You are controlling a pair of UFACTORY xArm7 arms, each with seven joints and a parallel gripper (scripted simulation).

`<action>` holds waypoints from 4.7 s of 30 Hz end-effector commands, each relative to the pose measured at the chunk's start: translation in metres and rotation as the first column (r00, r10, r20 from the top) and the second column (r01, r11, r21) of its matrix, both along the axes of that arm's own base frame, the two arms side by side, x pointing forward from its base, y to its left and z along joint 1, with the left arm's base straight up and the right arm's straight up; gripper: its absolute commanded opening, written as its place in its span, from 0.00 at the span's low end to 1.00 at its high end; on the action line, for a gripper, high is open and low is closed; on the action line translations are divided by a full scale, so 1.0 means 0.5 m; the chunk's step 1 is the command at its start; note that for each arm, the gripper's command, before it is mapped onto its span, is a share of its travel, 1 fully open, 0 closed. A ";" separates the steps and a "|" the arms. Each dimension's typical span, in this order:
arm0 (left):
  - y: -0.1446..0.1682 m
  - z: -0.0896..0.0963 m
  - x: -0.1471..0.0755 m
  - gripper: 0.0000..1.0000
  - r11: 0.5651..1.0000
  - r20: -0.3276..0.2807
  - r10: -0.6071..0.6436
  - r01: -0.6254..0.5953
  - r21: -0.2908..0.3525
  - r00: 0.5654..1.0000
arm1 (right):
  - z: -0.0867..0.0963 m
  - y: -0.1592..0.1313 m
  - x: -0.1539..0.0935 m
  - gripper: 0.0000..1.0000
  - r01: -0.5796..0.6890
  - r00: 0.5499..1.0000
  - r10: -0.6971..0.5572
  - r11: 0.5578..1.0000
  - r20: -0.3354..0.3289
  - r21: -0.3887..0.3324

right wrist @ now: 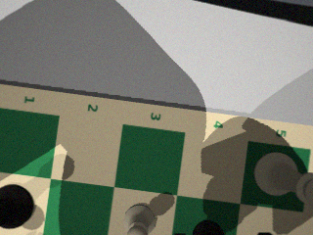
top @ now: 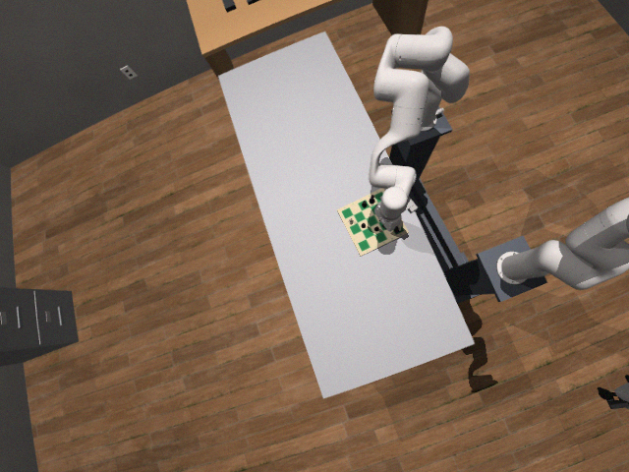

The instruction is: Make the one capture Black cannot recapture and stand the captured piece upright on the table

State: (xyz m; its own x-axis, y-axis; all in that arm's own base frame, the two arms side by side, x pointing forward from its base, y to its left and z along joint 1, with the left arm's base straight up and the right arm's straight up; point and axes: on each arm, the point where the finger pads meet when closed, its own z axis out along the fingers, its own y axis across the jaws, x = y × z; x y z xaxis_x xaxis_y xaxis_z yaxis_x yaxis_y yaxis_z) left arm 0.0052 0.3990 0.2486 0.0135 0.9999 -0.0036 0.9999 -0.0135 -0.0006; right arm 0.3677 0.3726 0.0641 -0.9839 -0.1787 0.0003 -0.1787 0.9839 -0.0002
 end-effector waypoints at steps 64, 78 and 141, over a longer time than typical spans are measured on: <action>0.002 0.003 0.000 1.00 1.000 0.001 0.000 0.000 0.004 1.000 | -0.062 0.002 0.002 0.35 0.000 1.000 0.000 1.000 0.003 0.003; 0.002 0.003 0.000 1.00 1.000 0.001 0.000 0.000 0.004 1.000 | -0.062 0.002 0.002 0.00 0.000 1.000 0.000 1.000 0.003 0.003; 0.002 0.003 0.000 1.00 1.000 0.001 0.000 0.000 0.004 1.000 | 0.143 -0.024 0.118 0.00 0.073 0.997 -0.073 0.997 -0.002 0.013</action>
